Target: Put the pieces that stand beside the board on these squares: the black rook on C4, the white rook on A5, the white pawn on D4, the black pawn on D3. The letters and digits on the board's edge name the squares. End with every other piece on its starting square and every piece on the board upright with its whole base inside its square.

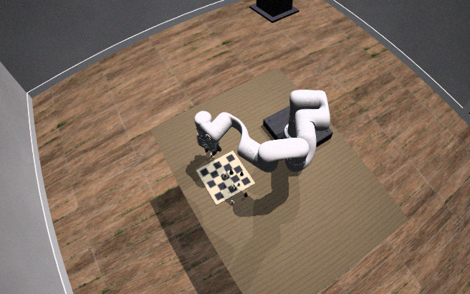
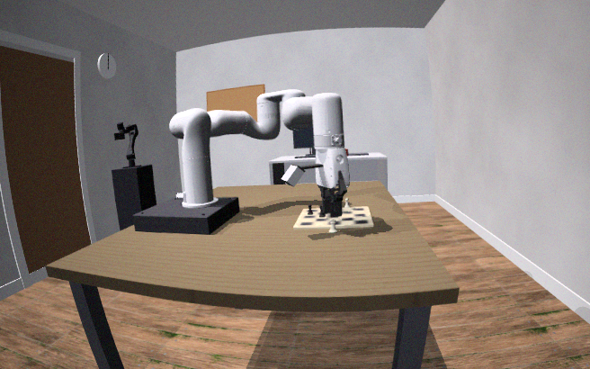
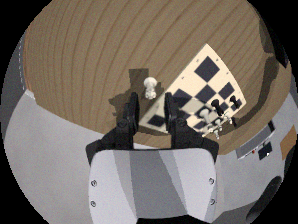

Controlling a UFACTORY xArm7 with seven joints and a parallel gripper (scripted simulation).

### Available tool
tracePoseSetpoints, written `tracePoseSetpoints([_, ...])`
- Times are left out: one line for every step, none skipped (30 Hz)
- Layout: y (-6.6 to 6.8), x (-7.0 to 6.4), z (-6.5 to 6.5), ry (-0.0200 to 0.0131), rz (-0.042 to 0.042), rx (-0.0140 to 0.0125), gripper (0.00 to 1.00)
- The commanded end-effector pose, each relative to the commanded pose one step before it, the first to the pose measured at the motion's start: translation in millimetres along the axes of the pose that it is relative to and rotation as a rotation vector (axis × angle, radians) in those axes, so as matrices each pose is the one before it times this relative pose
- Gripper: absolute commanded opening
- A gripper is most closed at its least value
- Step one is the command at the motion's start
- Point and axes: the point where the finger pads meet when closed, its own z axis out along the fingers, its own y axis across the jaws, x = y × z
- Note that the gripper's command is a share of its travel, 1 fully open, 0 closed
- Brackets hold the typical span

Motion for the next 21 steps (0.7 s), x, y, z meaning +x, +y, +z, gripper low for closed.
tracePoseSetpoints([-0.94,-0.81,2.85,-0.00249,-0.00005,0.00297,0.37])
tracePoseSetpoints([-0.02,-0.02,0.62,0.00000,0.00000,0.00000,0.37])
tracePoseSetpoints([-0.02,-0.02,0.54,0.00000,0.00000,0.00000,0.37])
tracePoseSetpoints([-0.02,-0.01,0.46,0.00000,0.00000,0.00000,0.37])
tracePoseSetpoints([-0.01,-0.01,0.38,0.00000,0.00000,0.00000,0.37])
tracePoseSetpoints([-0.01,-0.01,0.31,0.00000,0.00000,0.00000,0.37])
tracePoseSetpoints([-0.01,-0.01,0.24,0.00000,0.00000,0.00000,0.37])
tracePoseSetpoints([-0.01,0.00,0.18,0.00000,0.00000,0.00000,0.37])
tracePoseSetpoints([0.00,0.00,0.00,0.00000,0.00000,0.00000,0.37])
tracePoseSetpoints([0.00,0.00,0.00,0.00000,0.00000,0.00000,0.37])
tracePoseSetpoints([0.00,0.00,0.12,0.00000,0.00000,0.00000,0.37])
tracePoseSetpoints([0.00,0.00,0.08,0.00000,0.00000,0.00000,0.37])
tracePoseSetpoints([0.00,0.00,0.04,0.00000,0.00000,0.00000,0.37])
tracePoseSetpoints([0.00,0.00,0.02,0.00000,0.00000,0.00000,0.37])
tracePoseSetpoints([0.00,0.00,0.00,0.00000,0.00000,0.00000,0.37])
tracePoseSetpoints([0.00,0.00,0.00,0.00000,0.00000,0.00000,0.37])
tracePoseSetpoints([0.00,0.00,0.00,0.00000,0.00000,0.00000,0.37])
tracePoseSetpoints([0.00,0.00,0.00,0.00000,0.00000,0.00000,0.37])
tracePoseSetpoints([0.00,0.00,0.00,0.00000,0.00000,0.00000,0.37])
tracePoseSetpoints([0.00,0.00,0.00,0.00000,0.00000,0.00000,0.37])
tracePoseSetpoints([0.00,0.00,0.00,0.00000,0.00000,0.00000,0.37])
